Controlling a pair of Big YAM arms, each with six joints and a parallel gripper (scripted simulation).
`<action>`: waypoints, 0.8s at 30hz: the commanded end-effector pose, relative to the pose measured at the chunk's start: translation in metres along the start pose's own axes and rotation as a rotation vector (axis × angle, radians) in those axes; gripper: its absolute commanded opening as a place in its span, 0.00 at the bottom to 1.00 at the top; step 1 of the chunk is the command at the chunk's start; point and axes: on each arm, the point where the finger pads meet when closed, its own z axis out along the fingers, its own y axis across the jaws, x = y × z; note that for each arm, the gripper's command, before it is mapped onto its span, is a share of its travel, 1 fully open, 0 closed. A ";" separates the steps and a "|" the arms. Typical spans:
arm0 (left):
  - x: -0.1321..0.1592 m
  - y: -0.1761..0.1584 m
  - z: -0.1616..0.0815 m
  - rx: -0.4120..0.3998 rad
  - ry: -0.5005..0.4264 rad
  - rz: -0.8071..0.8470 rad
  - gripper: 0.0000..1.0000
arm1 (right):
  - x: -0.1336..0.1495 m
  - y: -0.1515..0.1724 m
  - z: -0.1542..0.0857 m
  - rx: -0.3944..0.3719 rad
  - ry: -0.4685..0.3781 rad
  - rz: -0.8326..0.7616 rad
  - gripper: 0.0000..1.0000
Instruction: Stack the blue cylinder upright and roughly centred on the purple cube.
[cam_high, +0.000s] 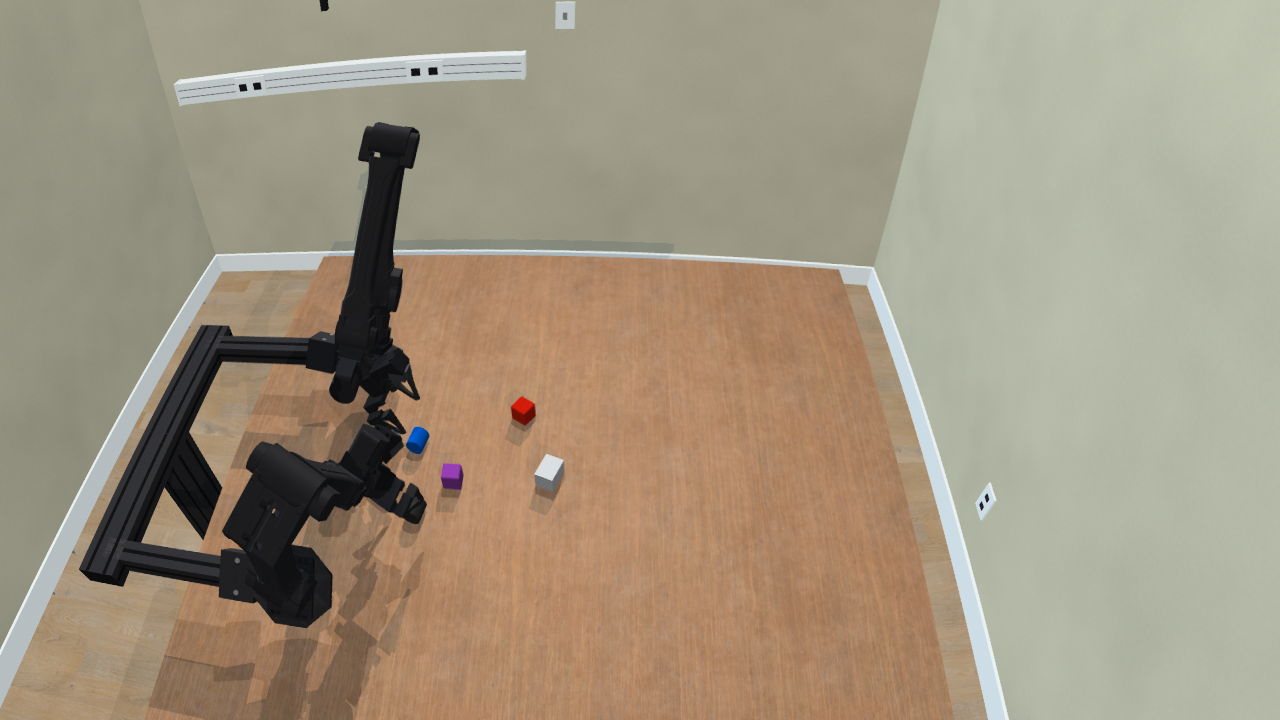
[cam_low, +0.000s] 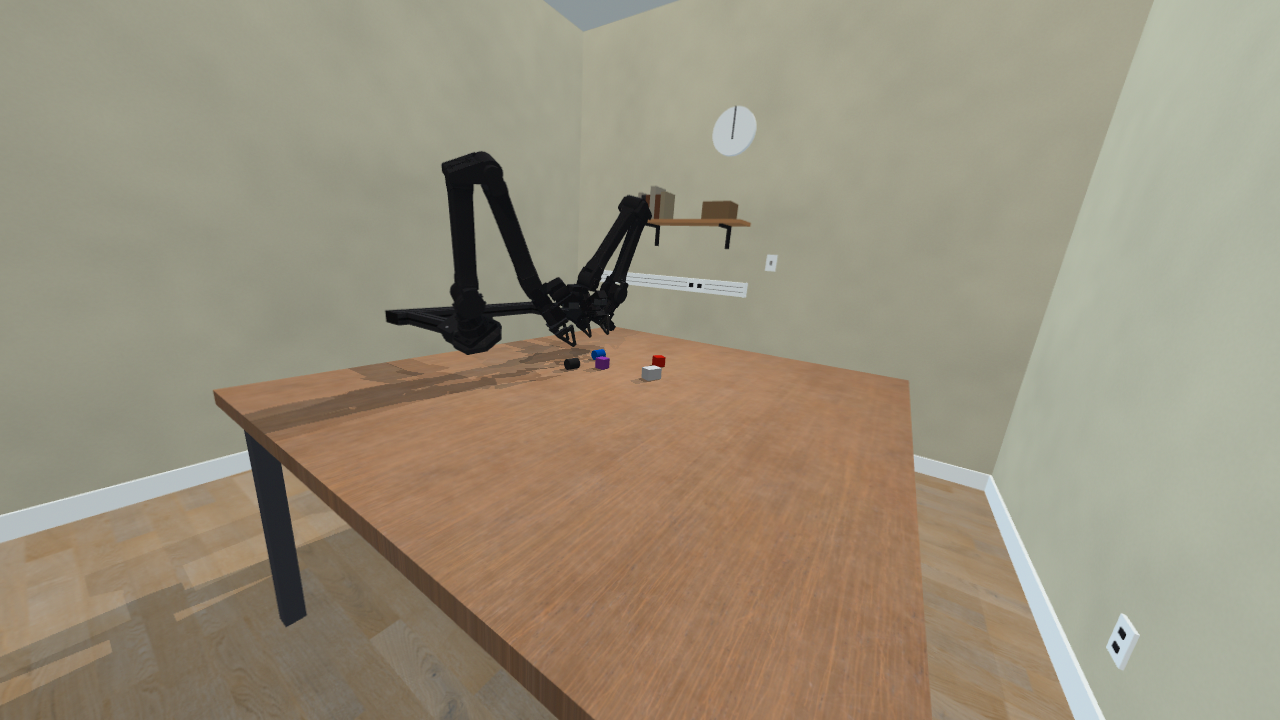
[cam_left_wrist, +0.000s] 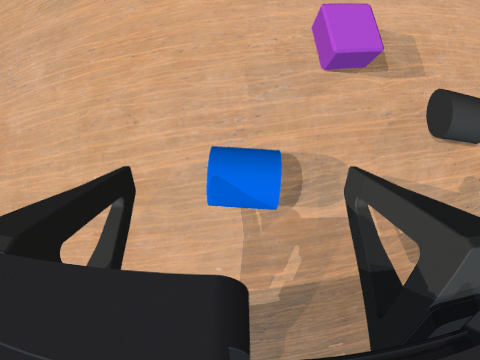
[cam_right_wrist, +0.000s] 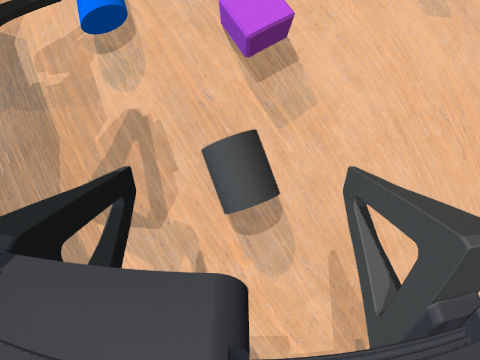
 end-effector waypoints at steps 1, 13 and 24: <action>-0.007 -0.014 -0.004 0.018 -0.008 -0.047 1.00 | -0.008 -0.001 0.000 0.003 -0.010 0.016 1.00; -0.006 -0.005 0.000 0.024 -0.003 0.029 1.00 | -0.011 0.001 -0.009 0.002 -0.024 0.026 1.00; -0.029 -0.023 0.019 0.146 -0.014 0.310 1.00 | -0.031 0.000 -0.083 -0.001 -0.128 0.046 1.00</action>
